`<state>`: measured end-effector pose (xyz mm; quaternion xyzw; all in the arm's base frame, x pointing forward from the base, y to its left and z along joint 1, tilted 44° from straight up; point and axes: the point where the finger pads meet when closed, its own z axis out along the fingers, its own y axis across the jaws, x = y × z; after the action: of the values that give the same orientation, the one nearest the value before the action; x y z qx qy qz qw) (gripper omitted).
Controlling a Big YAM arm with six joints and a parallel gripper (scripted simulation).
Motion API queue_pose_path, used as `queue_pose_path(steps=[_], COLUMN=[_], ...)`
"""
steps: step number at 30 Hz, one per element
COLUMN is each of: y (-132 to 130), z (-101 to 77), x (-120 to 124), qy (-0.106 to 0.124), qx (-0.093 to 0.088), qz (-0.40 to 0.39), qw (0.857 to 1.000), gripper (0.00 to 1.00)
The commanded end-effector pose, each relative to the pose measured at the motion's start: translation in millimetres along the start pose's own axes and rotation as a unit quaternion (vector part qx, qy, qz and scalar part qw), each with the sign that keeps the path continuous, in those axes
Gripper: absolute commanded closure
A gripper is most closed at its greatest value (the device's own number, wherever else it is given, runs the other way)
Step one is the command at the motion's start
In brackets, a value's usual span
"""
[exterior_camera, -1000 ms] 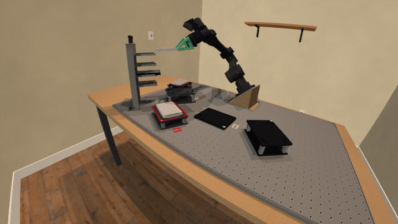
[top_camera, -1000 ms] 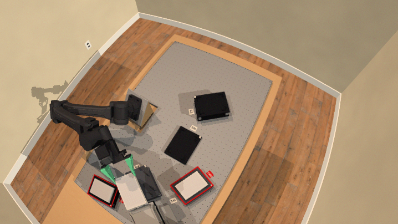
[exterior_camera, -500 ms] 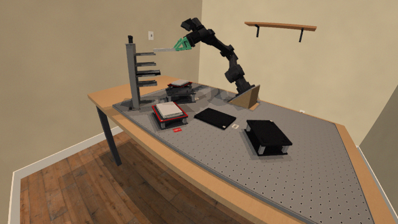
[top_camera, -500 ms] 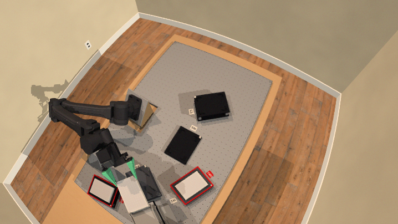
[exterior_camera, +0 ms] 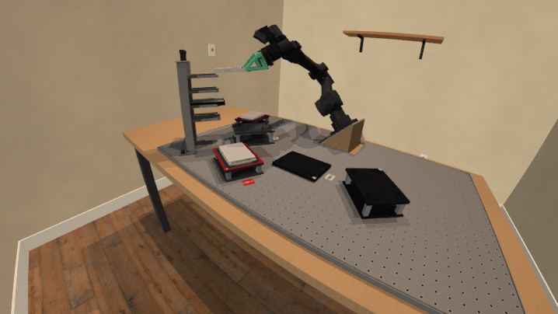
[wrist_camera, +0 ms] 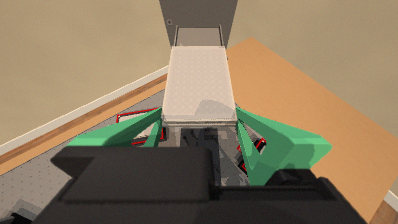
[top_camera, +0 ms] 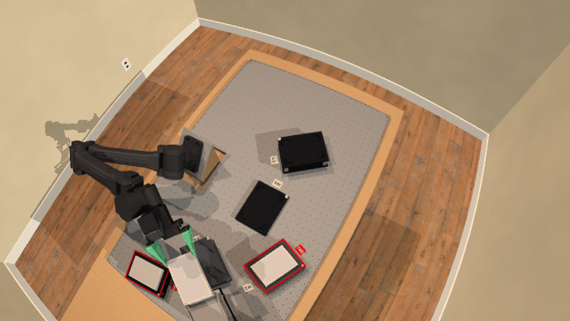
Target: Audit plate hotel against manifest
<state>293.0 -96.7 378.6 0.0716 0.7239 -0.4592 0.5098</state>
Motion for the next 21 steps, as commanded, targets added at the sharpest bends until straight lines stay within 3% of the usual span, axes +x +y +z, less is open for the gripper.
queue_pose_path(steps=[1,21], y=[-9,-13], z=[0.4,12.6], x=[-14,-20], qy=[-0.008,-0.009], qx=[0.004,0.010], qz=[0.013,0.014], qw=[1.000,1.000], gripper=[0.14,0.14])
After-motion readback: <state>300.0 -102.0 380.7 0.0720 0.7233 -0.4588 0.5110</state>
